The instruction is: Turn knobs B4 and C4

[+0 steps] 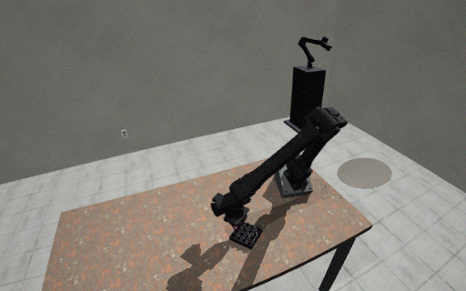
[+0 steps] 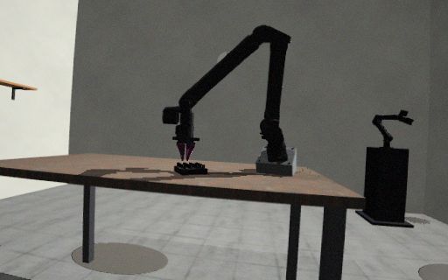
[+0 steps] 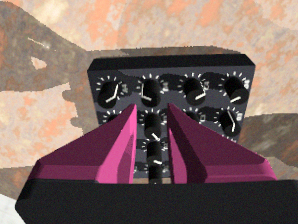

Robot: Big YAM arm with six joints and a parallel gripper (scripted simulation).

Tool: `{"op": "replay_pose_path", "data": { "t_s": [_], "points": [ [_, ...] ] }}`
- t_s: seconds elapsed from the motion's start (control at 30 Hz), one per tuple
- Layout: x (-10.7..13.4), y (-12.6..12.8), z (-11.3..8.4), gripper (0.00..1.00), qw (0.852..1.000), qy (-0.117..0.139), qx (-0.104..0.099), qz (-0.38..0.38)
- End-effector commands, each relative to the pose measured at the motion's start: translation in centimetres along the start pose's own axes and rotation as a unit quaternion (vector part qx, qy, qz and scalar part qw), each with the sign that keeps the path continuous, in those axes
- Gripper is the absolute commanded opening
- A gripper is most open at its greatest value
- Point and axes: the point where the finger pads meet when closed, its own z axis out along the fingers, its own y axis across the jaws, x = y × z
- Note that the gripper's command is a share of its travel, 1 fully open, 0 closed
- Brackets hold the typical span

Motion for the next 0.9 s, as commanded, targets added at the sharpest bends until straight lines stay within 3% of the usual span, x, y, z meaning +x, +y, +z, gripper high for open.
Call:
{"op": "replay_pose_path", "data": {
  "t_s": [0.0,0.87],
  "points": [
    [0.25,0.09,-0.05,0.19,1.000,-0.002,-0.002,-0.001],
    [0.25,0.09,-0.05,0.19,1.000,-0.002,-0.002,-0.001]
  ]
}}
